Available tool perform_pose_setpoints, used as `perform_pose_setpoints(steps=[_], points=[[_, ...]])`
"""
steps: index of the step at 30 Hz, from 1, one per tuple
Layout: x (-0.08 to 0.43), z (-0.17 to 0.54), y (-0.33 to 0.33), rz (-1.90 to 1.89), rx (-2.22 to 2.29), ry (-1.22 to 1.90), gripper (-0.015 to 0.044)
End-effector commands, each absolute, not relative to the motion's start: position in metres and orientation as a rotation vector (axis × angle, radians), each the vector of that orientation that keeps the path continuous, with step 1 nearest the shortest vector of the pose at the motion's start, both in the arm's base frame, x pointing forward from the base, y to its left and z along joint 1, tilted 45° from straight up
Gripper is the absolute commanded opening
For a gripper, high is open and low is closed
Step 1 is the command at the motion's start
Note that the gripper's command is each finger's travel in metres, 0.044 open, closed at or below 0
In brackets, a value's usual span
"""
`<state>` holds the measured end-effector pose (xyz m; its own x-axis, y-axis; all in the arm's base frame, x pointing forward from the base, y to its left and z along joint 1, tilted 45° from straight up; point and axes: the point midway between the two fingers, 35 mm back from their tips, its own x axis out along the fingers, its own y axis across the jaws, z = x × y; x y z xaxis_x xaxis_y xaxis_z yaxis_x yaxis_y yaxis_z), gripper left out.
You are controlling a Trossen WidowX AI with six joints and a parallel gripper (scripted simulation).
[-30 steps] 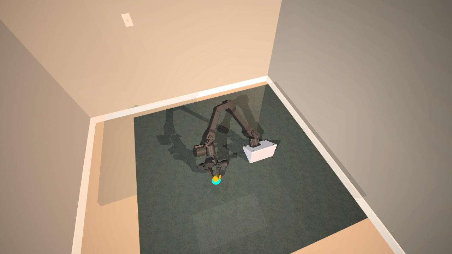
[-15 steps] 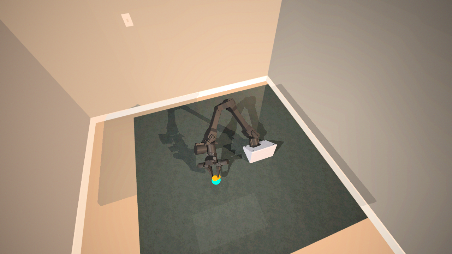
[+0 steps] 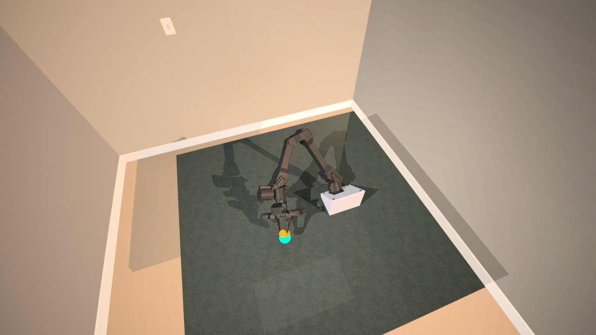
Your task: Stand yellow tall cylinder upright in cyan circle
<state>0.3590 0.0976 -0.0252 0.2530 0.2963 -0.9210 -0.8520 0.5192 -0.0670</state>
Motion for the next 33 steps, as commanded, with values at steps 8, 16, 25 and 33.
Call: perform_pose_setpoints(steps=[8,16,25,33], points=[[0.357,-0.019,0.097,0.887,-0.648,0.945,0.0105],[0.355,-0.015,0.095,0.902,-0.65,0.88,0.0105],[0.353,-0.01,0.094,0.916,-0.656,0.806,0.0105],[0.35,-0.005,0.092,0.927,-0.664,0.739,0.0105]])
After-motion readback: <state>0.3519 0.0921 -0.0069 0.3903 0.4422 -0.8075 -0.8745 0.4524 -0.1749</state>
